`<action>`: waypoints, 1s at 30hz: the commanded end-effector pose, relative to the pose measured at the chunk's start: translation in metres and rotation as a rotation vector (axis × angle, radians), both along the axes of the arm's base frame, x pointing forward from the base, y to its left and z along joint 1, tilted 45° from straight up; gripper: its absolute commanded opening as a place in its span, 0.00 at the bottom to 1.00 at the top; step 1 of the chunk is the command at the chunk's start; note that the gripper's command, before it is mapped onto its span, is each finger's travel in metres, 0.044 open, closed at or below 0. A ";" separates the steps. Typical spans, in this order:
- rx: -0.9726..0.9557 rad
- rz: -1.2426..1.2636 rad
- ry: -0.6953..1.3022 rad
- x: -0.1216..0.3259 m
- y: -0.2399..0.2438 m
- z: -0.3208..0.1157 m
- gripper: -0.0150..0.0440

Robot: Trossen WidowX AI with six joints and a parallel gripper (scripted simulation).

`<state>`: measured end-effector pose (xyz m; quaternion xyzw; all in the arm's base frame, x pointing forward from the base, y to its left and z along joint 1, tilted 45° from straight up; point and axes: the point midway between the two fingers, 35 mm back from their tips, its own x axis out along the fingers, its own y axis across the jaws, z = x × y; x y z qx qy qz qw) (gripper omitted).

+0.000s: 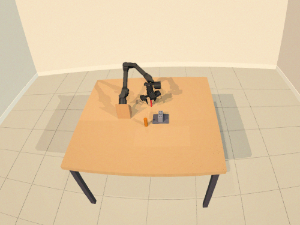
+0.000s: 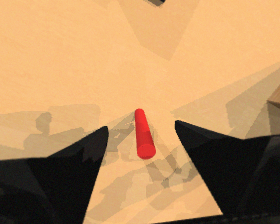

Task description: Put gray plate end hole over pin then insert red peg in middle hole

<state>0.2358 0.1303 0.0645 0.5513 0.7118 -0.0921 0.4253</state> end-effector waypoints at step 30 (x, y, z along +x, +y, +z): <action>-0.001 -0.004 0.005 0.003 -0.009 0.007 0.25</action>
